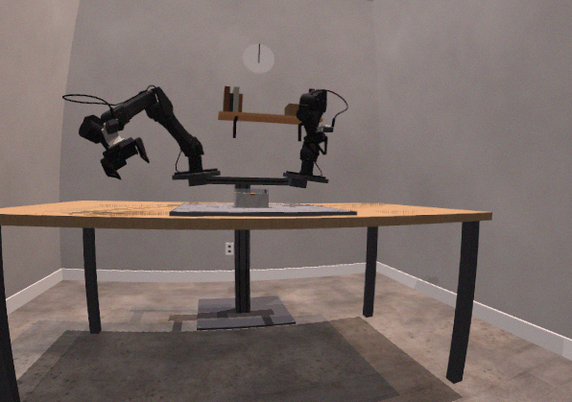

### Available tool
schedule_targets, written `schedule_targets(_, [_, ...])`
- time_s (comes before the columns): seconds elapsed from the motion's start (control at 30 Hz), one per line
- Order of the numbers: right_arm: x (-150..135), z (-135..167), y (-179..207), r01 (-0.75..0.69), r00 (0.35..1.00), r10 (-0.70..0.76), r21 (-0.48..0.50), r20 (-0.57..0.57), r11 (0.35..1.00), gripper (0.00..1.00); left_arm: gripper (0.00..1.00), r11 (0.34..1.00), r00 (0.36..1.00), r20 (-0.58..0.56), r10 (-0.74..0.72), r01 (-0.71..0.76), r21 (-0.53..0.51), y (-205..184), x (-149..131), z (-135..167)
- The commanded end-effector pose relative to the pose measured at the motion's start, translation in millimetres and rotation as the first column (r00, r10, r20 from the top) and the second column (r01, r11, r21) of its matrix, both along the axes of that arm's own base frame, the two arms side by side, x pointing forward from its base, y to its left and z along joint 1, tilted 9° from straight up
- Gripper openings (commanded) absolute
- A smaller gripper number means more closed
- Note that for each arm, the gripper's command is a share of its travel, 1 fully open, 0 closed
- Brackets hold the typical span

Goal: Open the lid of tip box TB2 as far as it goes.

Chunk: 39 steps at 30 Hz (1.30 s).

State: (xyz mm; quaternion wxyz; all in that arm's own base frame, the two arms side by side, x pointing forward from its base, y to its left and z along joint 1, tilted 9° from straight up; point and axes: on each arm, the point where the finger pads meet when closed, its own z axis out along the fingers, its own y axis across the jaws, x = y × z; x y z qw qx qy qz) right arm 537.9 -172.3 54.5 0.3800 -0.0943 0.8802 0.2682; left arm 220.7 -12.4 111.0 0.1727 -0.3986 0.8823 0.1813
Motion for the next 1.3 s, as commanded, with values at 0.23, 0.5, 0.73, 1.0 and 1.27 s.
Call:
schedule_targets(0.23, [1.4,5.9,-0.4,-0.001,1.000,0.001,-0.006,0.012,1.000,1.00,1.00,1.000,1.000,0.006,-0.001,0.001,-0.002,-0.5,0.9,1.5])
schedule_targets(0.5, [1.4,5.9,-0.4,-0.001,1.000,0.001,-0.006,0.012,1.000,1.00,1.00,1.000,1.000,0.006,-0.001,0.001,-0.002,-0.5,0.9,1.5])
schedule_targets(0.73, [2.6,3.2,13.8,-0.105,0.988,0.113,-0.080,0.107,0.991,1.00,1.00,0.995,0.995,0.030,-0.099,0.099,-0.020,-17.1,14.4,-8.0])
schedule_targets(1.0, [-27.9,-47.1,91.6,-0.389,0.876,0.431,-0.208,0.219,0.897,1.00,1.00,0.864,0.865,0.058,-0.499,0.501,-0.043,-94.9,34.1,-40.3])
schedule_targets(1.27, [-63.0,-78.7,145.6,-0.540,0.740,0.608,-0.285,0.288,0.792,1.00,1.00,0.677,0.678,0.073,-0.732,0.735,-0.044,-148.6,44.3,-63.5])
